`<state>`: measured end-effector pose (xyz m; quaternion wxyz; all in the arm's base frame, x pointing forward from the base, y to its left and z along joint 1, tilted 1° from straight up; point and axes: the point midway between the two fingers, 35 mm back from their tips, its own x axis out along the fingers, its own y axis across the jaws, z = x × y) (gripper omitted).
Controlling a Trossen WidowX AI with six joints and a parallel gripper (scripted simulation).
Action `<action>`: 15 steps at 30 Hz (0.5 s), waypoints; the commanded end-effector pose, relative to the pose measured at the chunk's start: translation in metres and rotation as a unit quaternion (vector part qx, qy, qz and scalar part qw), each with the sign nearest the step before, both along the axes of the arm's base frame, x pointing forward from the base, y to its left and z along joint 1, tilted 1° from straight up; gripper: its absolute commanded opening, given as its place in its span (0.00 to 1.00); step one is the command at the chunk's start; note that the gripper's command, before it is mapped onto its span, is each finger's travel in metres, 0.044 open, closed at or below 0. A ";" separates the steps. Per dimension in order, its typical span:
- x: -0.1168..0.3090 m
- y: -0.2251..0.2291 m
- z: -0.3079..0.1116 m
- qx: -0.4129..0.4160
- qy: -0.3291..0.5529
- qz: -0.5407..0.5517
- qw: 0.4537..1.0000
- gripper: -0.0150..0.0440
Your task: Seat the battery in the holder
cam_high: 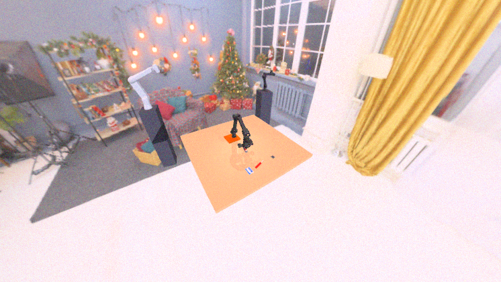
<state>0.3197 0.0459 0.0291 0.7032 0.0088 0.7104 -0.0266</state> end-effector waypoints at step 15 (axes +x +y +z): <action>-0.006 -0.001 0.000 0.000 -0.001 -0.003 1.000 0.36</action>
